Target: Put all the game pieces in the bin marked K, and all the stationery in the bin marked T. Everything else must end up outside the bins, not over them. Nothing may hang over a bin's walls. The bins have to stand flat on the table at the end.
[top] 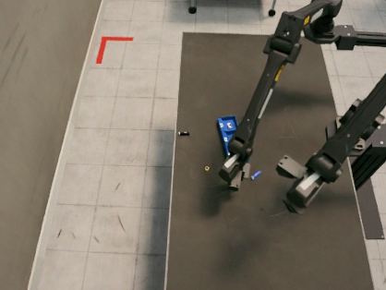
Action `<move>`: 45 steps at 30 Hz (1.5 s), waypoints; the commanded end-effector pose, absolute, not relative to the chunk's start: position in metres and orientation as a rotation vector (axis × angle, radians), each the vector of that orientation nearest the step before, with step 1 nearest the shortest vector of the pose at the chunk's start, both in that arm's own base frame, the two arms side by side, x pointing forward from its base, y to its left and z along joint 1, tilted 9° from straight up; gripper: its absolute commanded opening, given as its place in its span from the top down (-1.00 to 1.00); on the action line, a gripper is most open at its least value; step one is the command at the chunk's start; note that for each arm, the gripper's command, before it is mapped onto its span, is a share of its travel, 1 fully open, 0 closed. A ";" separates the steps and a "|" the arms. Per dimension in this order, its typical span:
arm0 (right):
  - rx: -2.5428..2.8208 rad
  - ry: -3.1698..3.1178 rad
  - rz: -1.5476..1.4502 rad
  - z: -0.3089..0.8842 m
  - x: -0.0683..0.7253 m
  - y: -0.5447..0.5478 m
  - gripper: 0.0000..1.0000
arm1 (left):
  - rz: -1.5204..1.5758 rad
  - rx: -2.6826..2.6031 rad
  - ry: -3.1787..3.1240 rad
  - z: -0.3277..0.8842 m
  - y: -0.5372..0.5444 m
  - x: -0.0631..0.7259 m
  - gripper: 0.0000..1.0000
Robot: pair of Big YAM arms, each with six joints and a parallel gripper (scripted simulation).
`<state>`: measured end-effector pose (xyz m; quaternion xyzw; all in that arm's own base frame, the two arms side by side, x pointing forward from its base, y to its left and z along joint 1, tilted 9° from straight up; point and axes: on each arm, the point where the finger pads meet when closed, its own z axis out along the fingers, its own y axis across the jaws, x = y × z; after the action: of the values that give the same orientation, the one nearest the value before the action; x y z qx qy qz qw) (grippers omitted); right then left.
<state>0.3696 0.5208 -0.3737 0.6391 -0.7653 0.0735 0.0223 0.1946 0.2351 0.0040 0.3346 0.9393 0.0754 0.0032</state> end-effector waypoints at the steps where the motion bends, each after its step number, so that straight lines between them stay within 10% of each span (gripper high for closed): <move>1: 1.999 -2.396 0.214 -0.363 0.377 0.536 0.60 | 0.241 1.049 2.944 0.009 0.234 0.191 -1.00; 45: 1.999 -2.396 0.214 -0.362 0.377 0.539 0.60 | 0.241 1.049 2.944 0.009 0.234 0.191 -1.00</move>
<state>0.3697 0.5227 -0.3729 0.6388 -0.7655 0.0737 0.0229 0.1946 0.2351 0.0040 0.3346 0.9393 0.0754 0.0032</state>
